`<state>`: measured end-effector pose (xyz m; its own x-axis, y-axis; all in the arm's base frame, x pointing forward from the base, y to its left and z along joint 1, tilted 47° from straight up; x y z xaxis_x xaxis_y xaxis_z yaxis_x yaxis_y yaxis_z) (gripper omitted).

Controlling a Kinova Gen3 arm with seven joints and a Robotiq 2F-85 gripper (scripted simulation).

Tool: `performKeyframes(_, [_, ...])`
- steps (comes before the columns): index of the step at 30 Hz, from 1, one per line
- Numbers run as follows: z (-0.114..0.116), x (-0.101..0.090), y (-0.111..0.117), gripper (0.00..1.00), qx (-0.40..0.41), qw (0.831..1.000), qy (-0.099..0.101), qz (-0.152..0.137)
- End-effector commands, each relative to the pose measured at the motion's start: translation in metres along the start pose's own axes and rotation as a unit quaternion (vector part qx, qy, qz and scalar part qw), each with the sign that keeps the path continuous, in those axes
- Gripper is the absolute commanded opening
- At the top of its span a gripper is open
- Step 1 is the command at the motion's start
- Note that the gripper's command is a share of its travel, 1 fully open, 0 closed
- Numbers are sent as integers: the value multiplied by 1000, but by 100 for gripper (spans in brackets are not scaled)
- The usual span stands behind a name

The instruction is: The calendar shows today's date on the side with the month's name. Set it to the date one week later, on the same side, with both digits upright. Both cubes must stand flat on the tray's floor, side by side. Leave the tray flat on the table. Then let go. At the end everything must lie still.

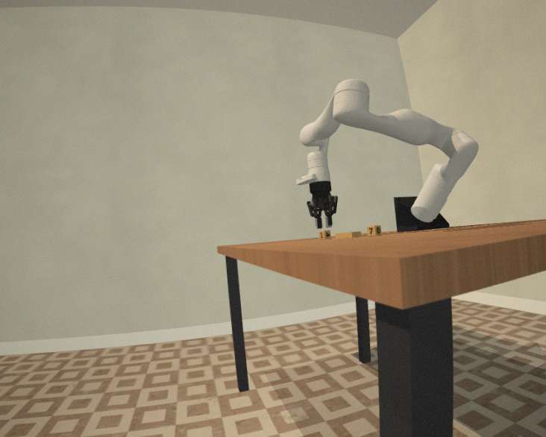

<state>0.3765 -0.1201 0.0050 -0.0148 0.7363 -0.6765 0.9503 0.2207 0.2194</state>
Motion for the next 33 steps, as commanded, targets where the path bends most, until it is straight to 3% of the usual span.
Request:
performKeyframes(1, [0,-1,0,46,0,1000,-1,1])
performKeyframes(33, [0,3,0,46,0,1000,-1,1])
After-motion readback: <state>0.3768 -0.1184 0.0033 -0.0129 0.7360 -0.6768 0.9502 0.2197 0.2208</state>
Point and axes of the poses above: the point where the finger pads meet when closed, its own x axis out along the fingers, its own z axis across the jaws, y = z × x, the point moved 10 cm from there along -x, back along the fingers
